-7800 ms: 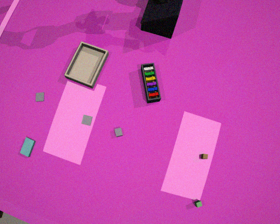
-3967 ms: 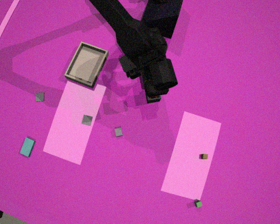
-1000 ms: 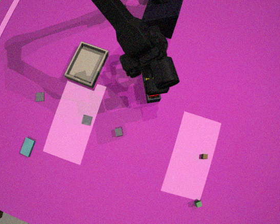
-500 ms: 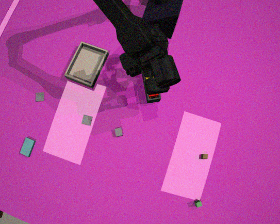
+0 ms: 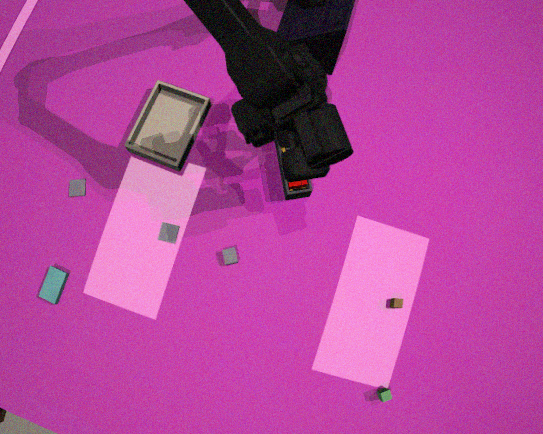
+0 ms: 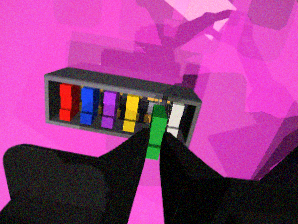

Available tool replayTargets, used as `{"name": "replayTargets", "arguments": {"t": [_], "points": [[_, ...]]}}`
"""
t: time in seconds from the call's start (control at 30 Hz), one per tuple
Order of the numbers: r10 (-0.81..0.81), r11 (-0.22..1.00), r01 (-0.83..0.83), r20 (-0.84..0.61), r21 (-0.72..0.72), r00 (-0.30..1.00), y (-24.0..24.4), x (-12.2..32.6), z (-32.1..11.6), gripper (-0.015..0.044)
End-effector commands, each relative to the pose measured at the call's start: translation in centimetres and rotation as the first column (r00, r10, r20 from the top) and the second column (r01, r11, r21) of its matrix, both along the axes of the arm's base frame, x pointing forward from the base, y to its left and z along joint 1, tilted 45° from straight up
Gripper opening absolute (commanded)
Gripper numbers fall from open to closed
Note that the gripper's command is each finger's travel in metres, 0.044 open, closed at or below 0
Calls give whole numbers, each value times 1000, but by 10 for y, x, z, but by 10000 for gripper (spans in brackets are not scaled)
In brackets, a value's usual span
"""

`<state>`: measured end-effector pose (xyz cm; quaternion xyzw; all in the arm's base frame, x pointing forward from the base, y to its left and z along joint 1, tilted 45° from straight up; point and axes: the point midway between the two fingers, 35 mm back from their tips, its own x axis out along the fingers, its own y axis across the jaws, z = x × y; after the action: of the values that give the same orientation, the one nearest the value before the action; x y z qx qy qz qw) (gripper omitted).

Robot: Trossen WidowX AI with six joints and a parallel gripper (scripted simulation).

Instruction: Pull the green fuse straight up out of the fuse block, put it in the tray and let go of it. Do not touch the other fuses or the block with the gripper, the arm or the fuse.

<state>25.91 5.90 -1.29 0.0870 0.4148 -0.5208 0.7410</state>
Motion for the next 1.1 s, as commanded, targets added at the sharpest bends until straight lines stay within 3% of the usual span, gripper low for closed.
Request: {"name": "replayTargets", "arguments": {"t": [0.0, 0.77, 1.07], "points": [[0, 1000, 0, 5, 7, 1000, 4, 0, 2, 0], [0, 1000, -1, 4, 7, 1000, 19, -2, 17, 0], [5, 1000, -5, -1, 29, 1000, -9, 21, 52, 0]]}}
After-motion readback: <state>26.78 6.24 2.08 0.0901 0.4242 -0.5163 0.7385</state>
